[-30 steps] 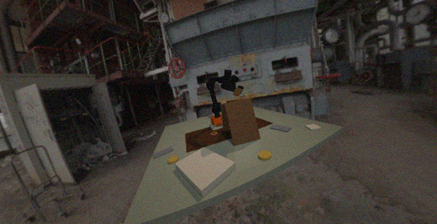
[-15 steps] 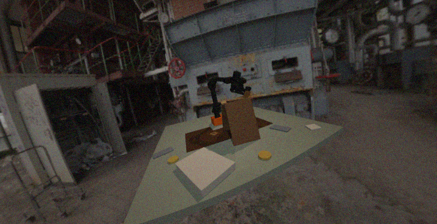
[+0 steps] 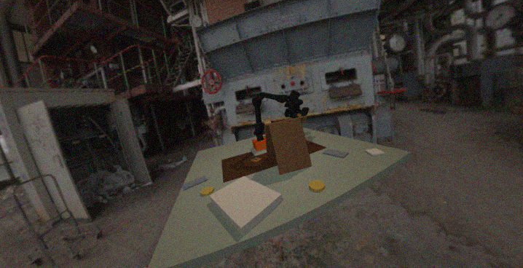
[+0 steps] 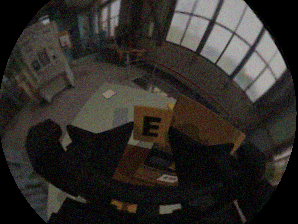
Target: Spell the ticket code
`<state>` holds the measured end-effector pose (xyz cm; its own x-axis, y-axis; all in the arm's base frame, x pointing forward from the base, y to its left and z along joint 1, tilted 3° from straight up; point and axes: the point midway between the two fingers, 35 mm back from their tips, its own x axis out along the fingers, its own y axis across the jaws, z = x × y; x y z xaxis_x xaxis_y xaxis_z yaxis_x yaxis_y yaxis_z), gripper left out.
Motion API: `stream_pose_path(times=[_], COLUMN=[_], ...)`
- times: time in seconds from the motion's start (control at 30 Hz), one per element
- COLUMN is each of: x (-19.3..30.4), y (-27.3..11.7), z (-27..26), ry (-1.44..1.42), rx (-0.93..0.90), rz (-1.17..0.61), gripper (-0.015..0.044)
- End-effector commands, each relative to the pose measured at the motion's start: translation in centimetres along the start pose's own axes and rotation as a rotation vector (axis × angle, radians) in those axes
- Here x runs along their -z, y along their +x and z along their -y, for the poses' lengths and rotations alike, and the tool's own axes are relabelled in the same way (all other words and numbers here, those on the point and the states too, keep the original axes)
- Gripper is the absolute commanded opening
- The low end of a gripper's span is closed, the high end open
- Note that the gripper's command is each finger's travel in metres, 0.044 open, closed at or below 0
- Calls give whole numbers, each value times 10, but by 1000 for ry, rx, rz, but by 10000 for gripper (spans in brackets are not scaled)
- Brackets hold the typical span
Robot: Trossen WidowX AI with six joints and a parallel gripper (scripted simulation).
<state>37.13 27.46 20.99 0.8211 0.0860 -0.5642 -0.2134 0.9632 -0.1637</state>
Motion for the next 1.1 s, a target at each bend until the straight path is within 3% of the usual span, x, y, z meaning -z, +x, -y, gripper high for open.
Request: stream_pose_path(times=[0.0, 0.43, 0.63, 0.9, 1.07], x=[24, 82, 85, 85, 85], y=[1, -15, -16, 32, 32], z=[-26, -91, -94, -88, -88], ry=[68, 244, 252, 252, 252], rx=[28, 104, 107, 108, 108], rz=[-28, -9, -6, -2, -1], gripper=[0, 0, 0, 0, 0])
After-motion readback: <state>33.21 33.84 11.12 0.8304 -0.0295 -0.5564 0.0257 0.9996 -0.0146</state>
